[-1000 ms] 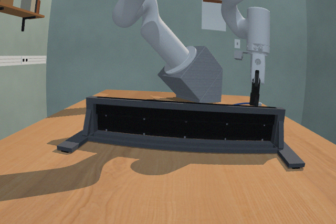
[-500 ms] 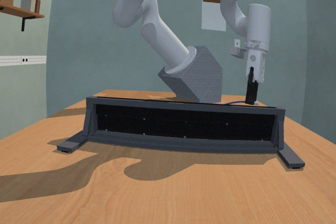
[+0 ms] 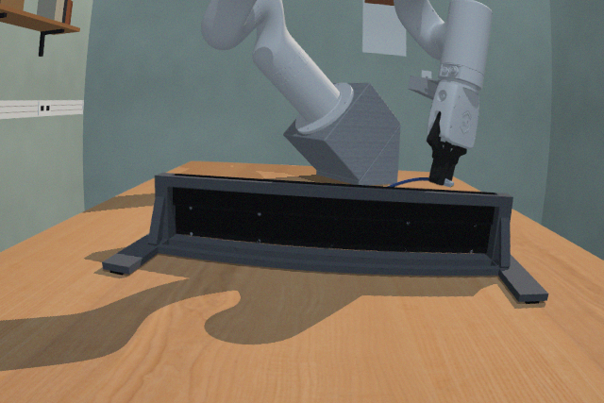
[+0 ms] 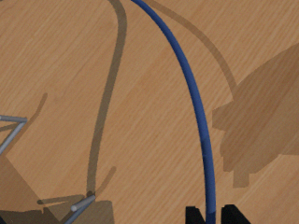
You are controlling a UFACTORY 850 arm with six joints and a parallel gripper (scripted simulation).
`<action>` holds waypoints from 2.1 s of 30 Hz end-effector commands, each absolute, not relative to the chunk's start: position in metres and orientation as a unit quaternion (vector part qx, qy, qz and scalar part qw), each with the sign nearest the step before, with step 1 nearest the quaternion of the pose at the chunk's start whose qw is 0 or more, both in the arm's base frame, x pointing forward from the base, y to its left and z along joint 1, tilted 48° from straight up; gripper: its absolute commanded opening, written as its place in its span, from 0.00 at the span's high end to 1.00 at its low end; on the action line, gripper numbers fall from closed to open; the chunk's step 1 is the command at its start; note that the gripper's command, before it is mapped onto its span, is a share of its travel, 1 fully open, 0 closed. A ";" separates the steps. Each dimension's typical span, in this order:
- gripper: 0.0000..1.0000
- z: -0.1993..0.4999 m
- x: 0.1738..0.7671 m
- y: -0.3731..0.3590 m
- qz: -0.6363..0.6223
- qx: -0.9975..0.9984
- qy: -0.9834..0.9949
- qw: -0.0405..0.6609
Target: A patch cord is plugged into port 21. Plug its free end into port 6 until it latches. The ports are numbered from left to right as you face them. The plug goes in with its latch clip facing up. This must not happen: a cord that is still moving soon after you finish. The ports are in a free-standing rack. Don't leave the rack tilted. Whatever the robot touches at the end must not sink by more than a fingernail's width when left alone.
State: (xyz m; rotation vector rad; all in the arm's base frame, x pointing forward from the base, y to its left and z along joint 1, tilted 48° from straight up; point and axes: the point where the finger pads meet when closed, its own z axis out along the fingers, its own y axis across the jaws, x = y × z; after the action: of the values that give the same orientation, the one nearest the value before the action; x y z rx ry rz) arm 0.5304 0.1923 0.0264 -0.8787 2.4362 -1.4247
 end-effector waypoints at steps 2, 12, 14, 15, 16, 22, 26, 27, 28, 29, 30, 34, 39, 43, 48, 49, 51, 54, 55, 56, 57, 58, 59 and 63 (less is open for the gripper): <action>1.00 0.037 0.537 0.190 -0.485 -0.250 0.831 0.112; 1.00 0.067 0.555 0.183 -0.491 -0.124 0.847 0.160; 1.00 0.072 0.558 0.181 -0.491 -0.101 0.849 0.168; 1.00 0.072 0.558 0.181 -0.491 -0.101 0.849 0.168; 1.00 0.072 0.558 0.181 -0.491 -0.101 0.849 0.168; 1.00 0.087 0.567 0.178 -0.490 -0.039 0.850 0.190; 1.00 0.094 0.572 0.176 -0.489 -0.005 0.849 0.201; 1.00 0.096 0.573 0.175 -0.488 0.002 0.849 0.204; 1.00 0.098 0.574 0.175 -0.488 0.009 0.848 0.206; 1.00 0.099 0.575 0.174 -0.487 0.016 0.848 0.208; 1.00 0.101 0.576 0.174 -0.487 0.022 0.848 0.210; 1.00 0.103 0.577 0.173 -0.486 0.034 0.847 0.214; 1.00 0.108 0.580 0.172 -0.484 0.054 0.845 0.221; 1.00 0.110 0.581 0.172 -0.484 0.064 0.844 0.224; 1.00 0.111 0.582 0.171 -0.483 0.069 0.843 0.225; 1.00 0.111 0.582 0.171 -0.483 0.069 0.843 0.225; 1.00 0.112 0.582 0.171 -0.483 0.070 0.843 0.225; 1.00 0.112 0.582 0.171 -0.483 0.070 0.843 0.226; 1.00 0.112 0.582 0.171 -0.483 0.070 0.843 0.226; 1.00 0.112 0.582 0.171 -0.483 0.070 0.843 0.226; 1.00 0.112 0.582 0.171 -0.483 0.070 0.843 0.226; 1.00 0.112 0.582 0.171 -0.483 0.070 0.843 0.226; 1.00 0.112 0.582 0.171 -0.483 0.070 0.843 0.226; 1.00 0.112 0.582 0.171 -0.483 0.070 0.843 0.226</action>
State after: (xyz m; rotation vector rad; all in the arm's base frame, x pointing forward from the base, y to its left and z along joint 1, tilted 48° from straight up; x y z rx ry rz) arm 0.5821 0.1705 0.1111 0.1935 2.3254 -1.3337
